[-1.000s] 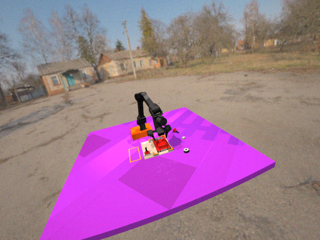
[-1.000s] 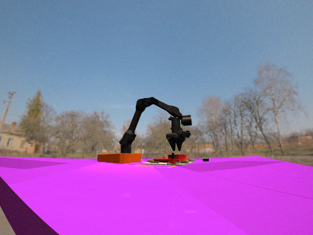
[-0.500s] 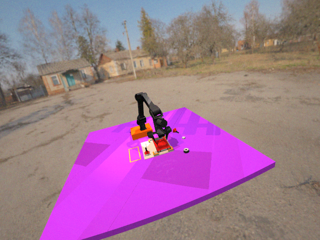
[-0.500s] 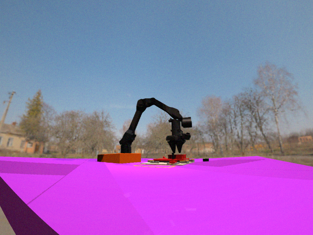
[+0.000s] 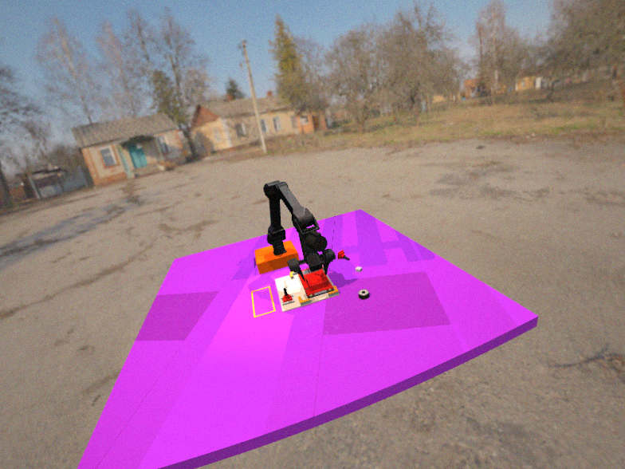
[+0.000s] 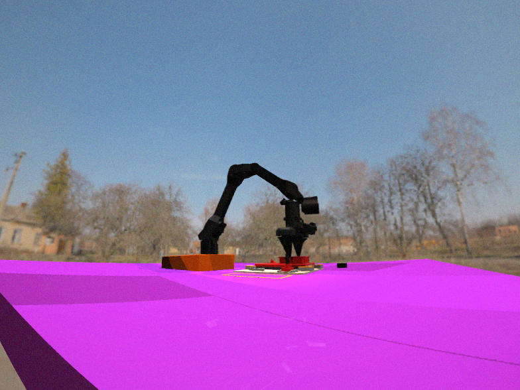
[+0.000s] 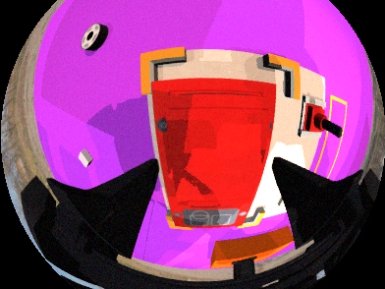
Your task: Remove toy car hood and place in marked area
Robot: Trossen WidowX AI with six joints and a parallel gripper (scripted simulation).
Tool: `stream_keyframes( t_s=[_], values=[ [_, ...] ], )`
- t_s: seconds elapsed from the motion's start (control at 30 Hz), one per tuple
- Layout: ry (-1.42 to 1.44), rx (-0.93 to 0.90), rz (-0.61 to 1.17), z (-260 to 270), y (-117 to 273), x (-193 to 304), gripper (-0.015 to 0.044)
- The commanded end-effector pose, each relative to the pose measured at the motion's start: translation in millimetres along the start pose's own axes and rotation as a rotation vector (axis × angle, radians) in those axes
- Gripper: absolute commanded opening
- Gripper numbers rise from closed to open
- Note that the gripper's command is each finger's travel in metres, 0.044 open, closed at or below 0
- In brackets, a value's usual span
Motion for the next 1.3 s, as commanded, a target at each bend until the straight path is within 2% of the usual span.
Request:
stream_keyframes(
  t_s=[0.0, 0.93, 1.07, 1.27],
  values=[
    [0.002, 0.003, -0.001, -0.4, -2.2, -0.3, 0.044],
    [0.002, 0.003, -0.001, -0.5, -16.1, -0.2, 0.044],
    [0.0, 0.0, 0.0, -0.2, -14.3, 0.0, 0.0335],
    [0.0, 0.0, 0.0, -0.2, -14.3, 0.0, 0.0295]
  ],
)
Point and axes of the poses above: the point midway between the two fingers, 35 mm back from their tips, its own y axis back along the fingers, its own z axis across the jaws, x = y × z, the point moved 1 cm from there along y, back along the fingers, and after that the axes turned 5 degrees about y, right-handed, at the moved point
